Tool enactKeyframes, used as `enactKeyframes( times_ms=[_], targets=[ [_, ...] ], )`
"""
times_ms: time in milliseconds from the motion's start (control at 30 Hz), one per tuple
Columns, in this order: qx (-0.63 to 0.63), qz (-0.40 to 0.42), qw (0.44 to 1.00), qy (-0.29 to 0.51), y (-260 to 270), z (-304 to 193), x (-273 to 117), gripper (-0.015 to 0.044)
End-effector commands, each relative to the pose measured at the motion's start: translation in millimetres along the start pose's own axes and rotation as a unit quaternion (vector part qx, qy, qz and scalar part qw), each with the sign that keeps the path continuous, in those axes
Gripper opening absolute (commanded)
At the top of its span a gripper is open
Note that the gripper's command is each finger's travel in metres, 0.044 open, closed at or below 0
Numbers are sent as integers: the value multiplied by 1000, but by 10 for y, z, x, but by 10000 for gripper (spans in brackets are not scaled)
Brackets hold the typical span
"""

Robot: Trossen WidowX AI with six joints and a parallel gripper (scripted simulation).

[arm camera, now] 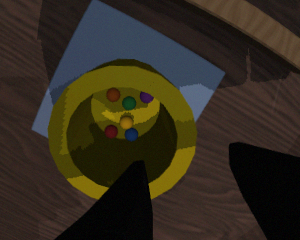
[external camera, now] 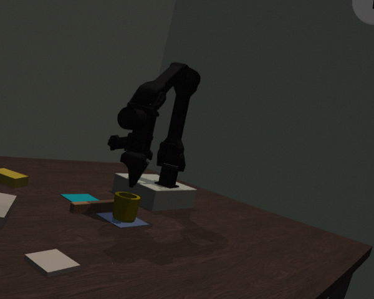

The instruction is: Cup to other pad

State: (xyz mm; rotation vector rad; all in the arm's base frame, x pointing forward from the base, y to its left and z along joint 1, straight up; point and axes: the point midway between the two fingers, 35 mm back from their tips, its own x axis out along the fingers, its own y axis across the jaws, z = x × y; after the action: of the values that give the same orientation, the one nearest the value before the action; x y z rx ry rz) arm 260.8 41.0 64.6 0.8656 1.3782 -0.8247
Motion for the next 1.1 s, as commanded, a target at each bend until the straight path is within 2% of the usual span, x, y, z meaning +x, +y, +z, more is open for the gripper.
enactKeyframes(
  times_ms=[0,1067],
  targets=[
    [4,-5,1000,0,-12,0,87,166],
    [4,-5,1000,0,-37,-5,603,166]
  ],
)
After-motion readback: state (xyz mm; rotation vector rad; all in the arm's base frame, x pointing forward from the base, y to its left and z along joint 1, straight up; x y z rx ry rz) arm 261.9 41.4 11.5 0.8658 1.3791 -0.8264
